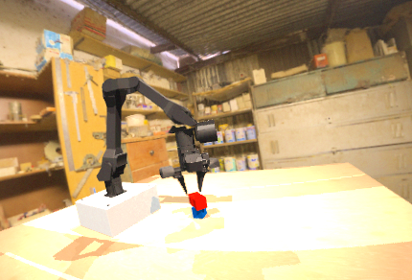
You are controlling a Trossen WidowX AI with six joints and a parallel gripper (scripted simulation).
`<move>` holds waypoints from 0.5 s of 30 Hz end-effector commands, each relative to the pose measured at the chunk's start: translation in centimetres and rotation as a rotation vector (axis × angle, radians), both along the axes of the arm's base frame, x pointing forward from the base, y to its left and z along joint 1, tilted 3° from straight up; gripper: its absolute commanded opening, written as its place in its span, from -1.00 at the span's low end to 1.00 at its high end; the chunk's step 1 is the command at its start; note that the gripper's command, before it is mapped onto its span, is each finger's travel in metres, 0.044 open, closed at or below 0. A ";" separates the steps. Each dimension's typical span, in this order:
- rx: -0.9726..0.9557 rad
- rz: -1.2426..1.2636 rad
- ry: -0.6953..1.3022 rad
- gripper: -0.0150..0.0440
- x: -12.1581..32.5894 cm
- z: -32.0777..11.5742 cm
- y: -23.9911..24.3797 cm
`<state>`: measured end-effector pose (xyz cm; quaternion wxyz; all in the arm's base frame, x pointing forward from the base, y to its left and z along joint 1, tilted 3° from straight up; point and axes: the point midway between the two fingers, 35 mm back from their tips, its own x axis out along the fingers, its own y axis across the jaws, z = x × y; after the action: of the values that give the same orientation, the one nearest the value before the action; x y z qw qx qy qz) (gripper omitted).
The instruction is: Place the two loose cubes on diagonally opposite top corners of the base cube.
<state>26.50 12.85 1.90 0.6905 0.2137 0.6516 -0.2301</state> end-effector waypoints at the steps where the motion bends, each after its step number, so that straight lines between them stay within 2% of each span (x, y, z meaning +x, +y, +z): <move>1: 0.005 -0.003 -0.010 0.20 0.1 0.8 0.1; 15: 0.006 -0.003 -0.010 0.20 0.0 2.4 0.1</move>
<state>26.43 12.92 3.60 0.6908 0.2131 0.6518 -0.2293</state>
